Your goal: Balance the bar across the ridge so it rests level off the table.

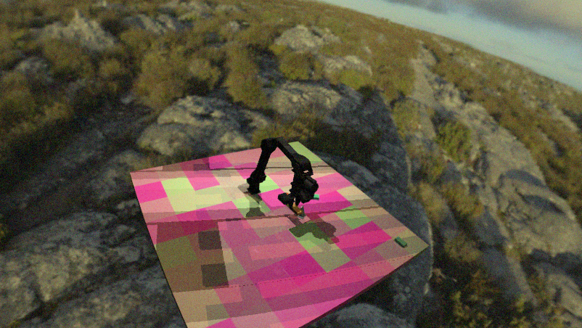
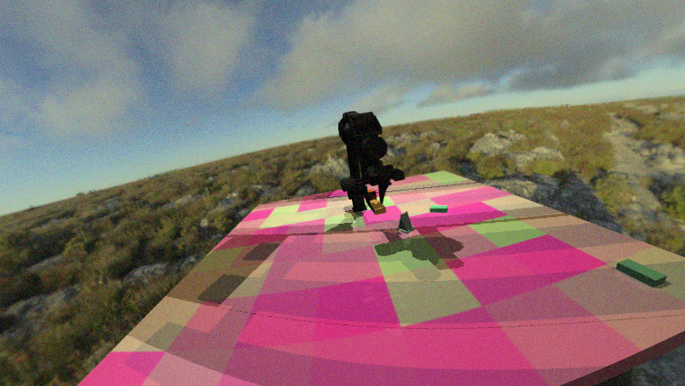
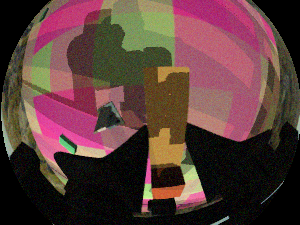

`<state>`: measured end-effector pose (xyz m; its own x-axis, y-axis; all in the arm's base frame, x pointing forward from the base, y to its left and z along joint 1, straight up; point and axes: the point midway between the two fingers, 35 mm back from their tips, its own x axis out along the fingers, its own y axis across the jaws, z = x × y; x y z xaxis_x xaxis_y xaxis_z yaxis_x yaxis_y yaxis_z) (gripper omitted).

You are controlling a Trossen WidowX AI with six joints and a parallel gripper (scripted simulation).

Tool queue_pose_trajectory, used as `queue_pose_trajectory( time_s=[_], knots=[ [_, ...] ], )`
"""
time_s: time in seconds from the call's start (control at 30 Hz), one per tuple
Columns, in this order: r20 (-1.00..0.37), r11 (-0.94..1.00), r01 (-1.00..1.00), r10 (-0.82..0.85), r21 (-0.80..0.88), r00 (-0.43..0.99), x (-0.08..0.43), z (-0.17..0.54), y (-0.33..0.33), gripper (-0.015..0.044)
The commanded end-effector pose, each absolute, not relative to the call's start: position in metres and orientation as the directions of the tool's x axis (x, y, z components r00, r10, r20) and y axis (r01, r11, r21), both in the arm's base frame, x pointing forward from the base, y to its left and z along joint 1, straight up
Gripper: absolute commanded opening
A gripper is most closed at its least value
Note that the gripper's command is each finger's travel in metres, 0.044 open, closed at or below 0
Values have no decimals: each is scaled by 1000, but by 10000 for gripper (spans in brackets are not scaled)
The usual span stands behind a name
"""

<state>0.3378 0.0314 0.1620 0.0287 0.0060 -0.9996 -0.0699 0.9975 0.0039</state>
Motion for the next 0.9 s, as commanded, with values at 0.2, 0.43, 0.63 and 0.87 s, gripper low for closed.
queue_pose_trajectory(
  time_s=[0.2, 0.43, 0.63, 0.87],
  knots=[
    [-999, 974, -227, 7, -1, 33, 337, 164, 70, 0],
    [-999, 947, -322, 10, -2, 33, 334, 165, 96, 0],
    [-999, 918, -397, 12, -2, 33, 330, 165, 119, 0],
    [-999, 893, -450, 14, -2, 32, 324, 165, 139, 0]
  ],
)
